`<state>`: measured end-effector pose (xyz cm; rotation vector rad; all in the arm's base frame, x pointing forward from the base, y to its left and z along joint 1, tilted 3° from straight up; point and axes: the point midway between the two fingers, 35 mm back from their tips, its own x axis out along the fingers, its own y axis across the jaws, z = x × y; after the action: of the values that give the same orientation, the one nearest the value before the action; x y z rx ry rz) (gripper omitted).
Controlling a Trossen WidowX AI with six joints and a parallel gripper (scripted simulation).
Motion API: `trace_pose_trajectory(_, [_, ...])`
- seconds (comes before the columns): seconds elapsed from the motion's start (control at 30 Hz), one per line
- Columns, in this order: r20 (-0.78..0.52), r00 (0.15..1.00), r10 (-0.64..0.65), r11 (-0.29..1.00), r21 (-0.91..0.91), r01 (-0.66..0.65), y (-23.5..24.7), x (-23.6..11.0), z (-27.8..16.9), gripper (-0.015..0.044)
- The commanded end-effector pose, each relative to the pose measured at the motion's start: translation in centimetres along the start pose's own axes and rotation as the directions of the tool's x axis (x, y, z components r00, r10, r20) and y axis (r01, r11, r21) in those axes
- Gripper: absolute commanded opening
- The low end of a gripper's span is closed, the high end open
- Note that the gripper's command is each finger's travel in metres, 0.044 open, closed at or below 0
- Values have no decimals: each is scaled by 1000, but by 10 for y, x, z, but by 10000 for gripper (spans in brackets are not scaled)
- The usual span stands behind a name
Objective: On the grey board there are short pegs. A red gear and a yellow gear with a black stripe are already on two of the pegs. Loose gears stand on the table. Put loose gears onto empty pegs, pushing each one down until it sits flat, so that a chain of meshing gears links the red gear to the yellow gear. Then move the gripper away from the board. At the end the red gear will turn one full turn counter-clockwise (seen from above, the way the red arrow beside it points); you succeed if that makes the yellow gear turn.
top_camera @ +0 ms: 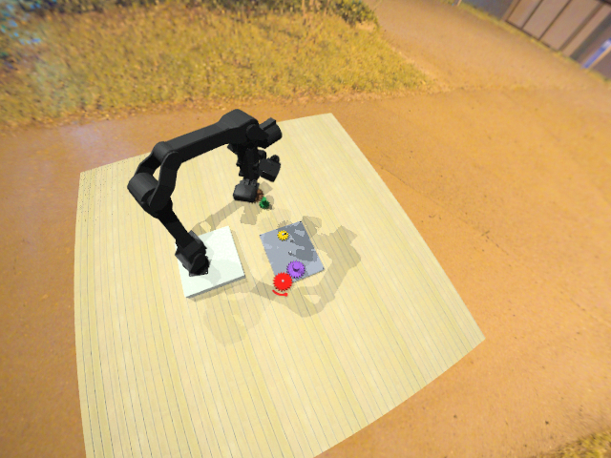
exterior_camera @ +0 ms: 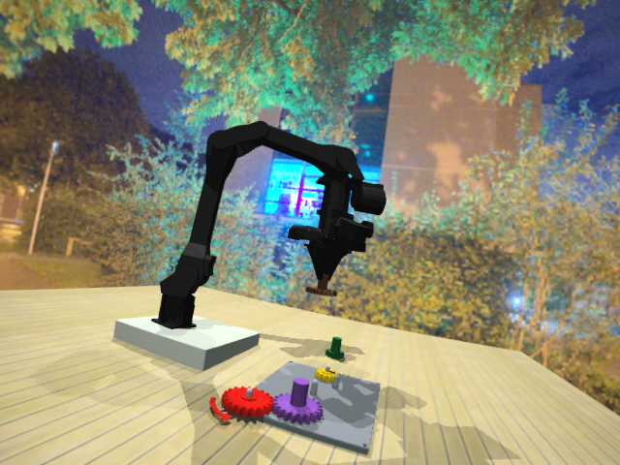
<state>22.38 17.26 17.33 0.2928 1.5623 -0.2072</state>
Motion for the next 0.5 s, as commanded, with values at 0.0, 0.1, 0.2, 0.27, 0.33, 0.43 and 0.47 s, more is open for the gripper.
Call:
trace_pose_trajectory(0.0, [-5, 1000, 0, 1000, 4, 1, -3, 4, 7, 0])
trace_pose_trajectory(0.1, [-4, 1000, -1, 1000, 3, 1, -6, 6, 13, 0])
trace_pose_trajectory(0.2, [-4, 1000, -2, 1000, 2, 2, -9, 9, 19, 0])
trace_pose_trajectory(0.27, [-3, 1000, -2, 1000, 1, 2, -10, 10, 23, 0])
trace_pose_trajectory(0.33, [-4, 1000, 0, 1000, 2, 0, -12, 12, 27, 0])
trace_pose_trajectory(0.43, [-5, 1000, 3, 1000, 2, -3, -16, 14, 32, 0])
trace_pose_trajectory(0.47, [-5, 1000, 4, 1000, 3, -4, -17, 15, 34, 0])
